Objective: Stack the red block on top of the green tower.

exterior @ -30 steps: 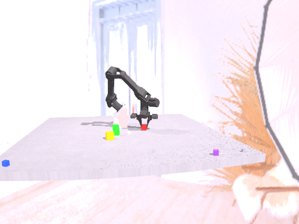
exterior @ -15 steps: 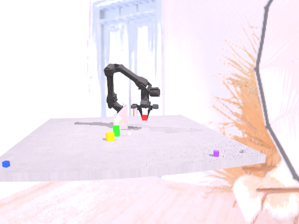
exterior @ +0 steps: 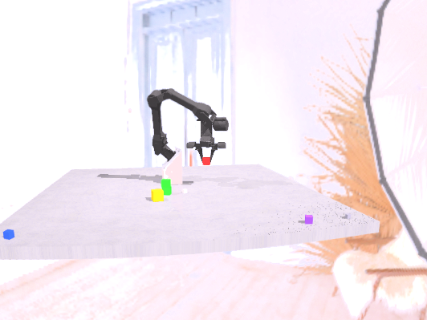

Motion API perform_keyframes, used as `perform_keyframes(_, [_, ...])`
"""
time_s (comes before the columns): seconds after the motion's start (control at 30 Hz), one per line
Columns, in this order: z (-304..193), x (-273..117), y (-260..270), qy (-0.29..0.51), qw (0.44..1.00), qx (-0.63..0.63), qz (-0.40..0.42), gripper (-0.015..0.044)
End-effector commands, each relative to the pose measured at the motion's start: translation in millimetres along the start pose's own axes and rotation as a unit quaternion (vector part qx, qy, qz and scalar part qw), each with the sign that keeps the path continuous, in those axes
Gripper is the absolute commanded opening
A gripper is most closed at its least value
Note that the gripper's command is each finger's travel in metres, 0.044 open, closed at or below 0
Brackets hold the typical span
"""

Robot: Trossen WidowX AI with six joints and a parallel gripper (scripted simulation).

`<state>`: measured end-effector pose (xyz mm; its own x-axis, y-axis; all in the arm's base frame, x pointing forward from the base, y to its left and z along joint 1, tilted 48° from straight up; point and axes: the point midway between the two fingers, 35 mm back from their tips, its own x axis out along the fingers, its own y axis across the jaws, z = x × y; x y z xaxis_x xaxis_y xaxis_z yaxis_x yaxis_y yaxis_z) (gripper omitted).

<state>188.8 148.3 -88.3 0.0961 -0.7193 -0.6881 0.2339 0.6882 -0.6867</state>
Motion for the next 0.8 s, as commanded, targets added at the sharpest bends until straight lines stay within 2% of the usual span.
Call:
perform_keyframes(0.0, [18,-5,-8,0.001,1.000,0.000,0.007,0.0000])
perform_keyframes(0.53, [89,-8,-68,0.015,0.999,0.021,0.023,0.0000])
perform_keyframes(0.77, [121,-6,-112,0.005,1.000,0.012,0.014,0.0000])
